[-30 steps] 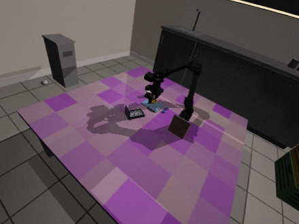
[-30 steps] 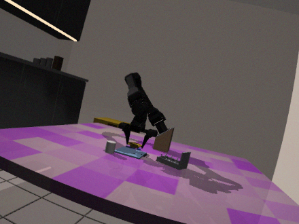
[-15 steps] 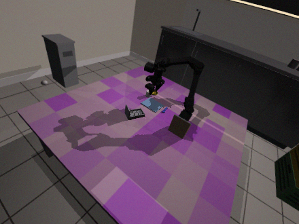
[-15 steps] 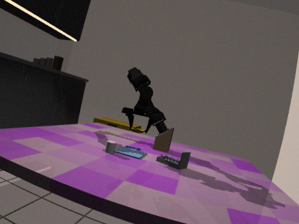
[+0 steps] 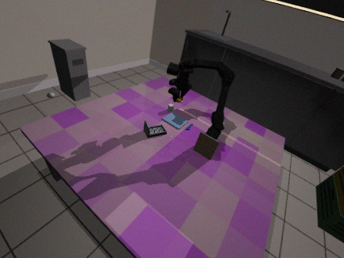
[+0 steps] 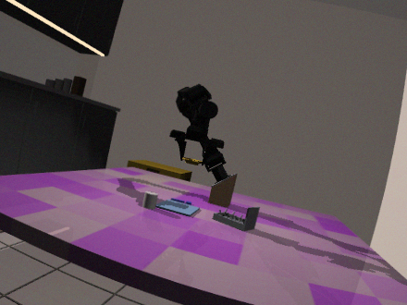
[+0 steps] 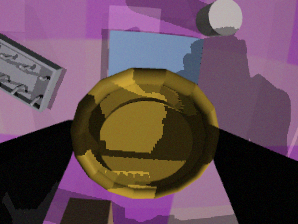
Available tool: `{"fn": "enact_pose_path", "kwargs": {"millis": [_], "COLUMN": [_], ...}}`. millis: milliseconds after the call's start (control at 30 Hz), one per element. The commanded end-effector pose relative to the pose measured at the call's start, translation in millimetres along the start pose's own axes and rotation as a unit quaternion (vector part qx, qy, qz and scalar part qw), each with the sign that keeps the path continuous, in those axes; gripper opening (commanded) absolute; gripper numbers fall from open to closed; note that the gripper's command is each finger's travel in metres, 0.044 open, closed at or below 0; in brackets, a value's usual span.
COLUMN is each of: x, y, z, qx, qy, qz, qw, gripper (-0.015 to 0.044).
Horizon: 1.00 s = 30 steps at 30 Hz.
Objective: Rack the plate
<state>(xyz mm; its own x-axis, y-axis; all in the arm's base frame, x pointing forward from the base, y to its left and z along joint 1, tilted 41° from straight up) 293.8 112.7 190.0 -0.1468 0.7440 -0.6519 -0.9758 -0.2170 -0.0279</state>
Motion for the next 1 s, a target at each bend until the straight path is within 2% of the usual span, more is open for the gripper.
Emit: {"fn": "enact_pose_path", "kwargs": {"millis": [0,500,800,967], "x": [-0.4,102.0,106.2,104.2], "y": [-0.2,40.7,43.4,41.6], "z": [7.3,7.8,7.0,-7.0], "qx": [0.001,0.003,0.004,0.036], "qy": [-0.002,-0.004,-0.004,-0.029], "qz": [-0.005,-0.217,-0.226,-0.187], "qw": [1.000,0.976,0.974,0.981], "gripper": [0.0000,0.0000,0.0000,0.0000]}}
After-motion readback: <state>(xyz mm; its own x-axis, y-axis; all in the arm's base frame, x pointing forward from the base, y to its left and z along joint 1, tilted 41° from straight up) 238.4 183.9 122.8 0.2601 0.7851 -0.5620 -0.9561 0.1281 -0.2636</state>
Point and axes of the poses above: the point midway between the two fingers, 35 mm back from their tips, its own z axis back along the fingers, its own x axis across the jaws, y = z × x, the point moved 7 cm from there along z, back along the fingers, and after that the axes turned 1 degree about z, right-handed, at the moved point
